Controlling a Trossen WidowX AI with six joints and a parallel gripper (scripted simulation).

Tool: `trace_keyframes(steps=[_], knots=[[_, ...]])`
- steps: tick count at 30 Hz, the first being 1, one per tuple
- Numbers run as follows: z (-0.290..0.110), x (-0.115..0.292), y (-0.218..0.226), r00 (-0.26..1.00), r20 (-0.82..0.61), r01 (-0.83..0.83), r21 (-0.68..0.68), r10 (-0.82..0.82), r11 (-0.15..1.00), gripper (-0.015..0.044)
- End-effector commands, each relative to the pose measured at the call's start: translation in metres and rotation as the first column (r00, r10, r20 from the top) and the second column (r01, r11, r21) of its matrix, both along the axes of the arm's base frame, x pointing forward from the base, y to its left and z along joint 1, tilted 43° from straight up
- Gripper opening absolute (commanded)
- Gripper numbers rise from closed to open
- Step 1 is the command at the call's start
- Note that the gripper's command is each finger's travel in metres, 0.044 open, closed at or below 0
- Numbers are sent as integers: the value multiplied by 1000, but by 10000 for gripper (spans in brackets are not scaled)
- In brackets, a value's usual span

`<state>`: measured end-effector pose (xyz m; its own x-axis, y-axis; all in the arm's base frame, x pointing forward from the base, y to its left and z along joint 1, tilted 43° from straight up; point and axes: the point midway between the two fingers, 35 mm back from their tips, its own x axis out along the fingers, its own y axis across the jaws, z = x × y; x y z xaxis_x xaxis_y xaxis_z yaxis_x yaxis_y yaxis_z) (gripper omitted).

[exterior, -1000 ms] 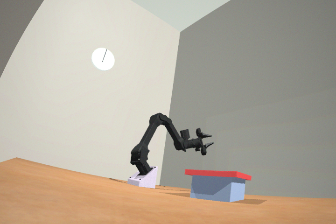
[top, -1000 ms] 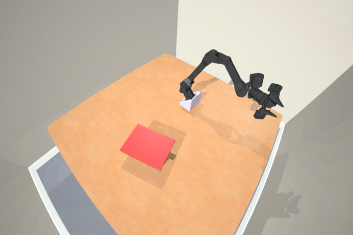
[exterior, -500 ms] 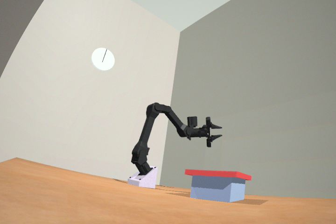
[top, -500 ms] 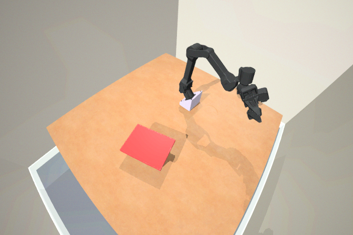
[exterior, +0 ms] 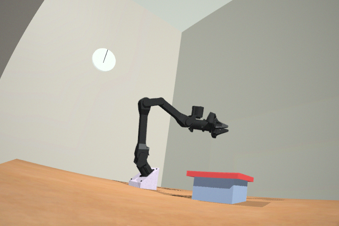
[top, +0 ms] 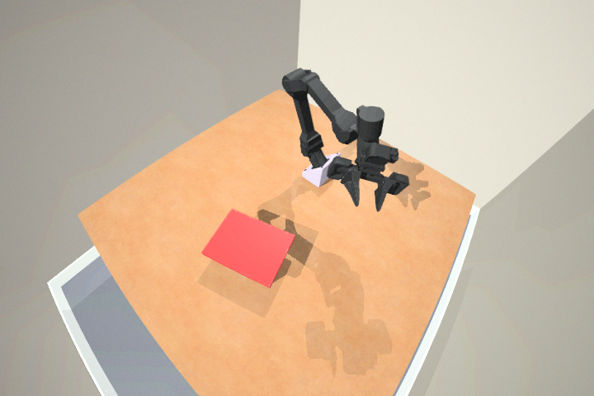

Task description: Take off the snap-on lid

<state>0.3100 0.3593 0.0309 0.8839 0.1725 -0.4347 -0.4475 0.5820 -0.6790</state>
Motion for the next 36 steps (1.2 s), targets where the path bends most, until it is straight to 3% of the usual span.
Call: trace_keyframes(steps=[1,10,18,20,22,26,36], knots=[[15,22,-64,961,-119,271,222,-250,937,235],[40,37,-148,803,-290,593,479,-521,647,235],[58,30,-233,559,-481,754,634,-675,172,235],[60,27,-243,527,-505,757,645,-684,107,235],[64,19,-270,439,-567,744,664,-697,-72,235],[67,5,-304,326,-647,680,667,-689,-305,235],[68,3,-308,316,-655,671,666,-687,-327,235]])
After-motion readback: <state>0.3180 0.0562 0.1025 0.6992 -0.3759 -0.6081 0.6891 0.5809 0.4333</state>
